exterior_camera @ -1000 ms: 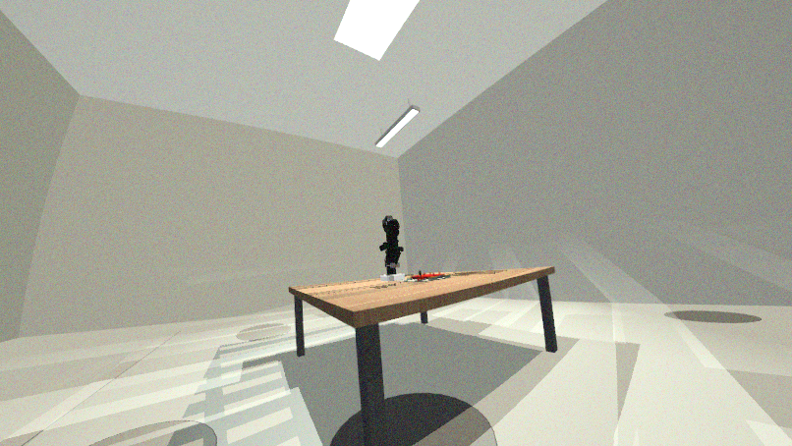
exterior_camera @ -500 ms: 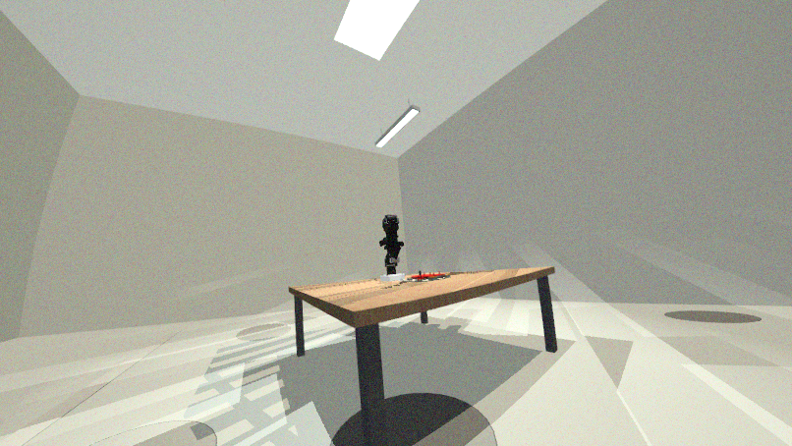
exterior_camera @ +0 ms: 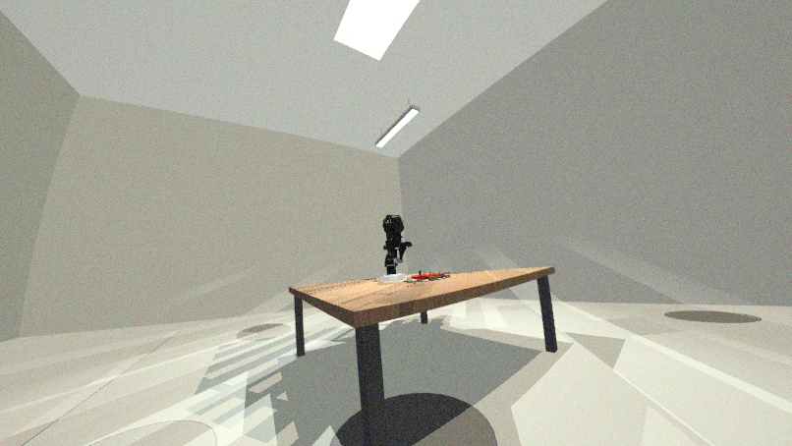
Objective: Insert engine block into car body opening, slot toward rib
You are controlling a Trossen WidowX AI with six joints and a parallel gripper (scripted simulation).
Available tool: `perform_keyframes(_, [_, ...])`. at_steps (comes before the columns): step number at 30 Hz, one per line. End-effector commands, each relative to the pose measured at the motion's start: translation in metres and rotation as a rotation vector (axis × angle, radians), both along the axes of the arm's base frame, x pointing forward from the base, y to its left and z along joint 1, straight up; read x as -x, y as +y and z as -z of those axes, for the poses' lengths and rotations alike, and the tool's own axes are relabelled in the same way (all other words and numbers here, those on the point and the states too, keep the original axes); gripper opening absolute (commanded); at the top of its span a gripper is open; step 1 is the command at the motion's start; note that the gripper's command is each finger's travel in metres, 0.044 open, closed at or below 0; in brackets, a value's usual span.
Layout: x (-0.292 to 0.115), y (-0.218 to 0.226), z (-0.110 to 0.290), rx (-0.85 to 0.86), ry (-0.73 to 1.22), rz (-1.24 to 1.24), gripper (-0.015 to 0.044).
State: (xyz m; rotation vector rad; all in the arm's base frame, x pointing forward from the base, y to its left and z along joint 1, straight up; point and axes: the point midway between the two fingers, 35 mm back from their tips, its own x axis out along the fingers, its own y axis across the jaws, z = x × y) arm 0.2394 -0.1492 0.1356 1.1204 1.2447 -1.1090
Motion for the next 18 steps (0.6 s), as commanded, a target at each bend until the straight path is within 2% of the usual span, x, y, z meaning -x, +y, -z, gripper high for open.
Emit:
perform_keyframes(1, [-0.006,0.004,0.003,0.005,0.005,-0.151,0.0])
perform_keyframes(18, [-0.025,0.022,0.011,0.014,0.007,-0.744,0.0])
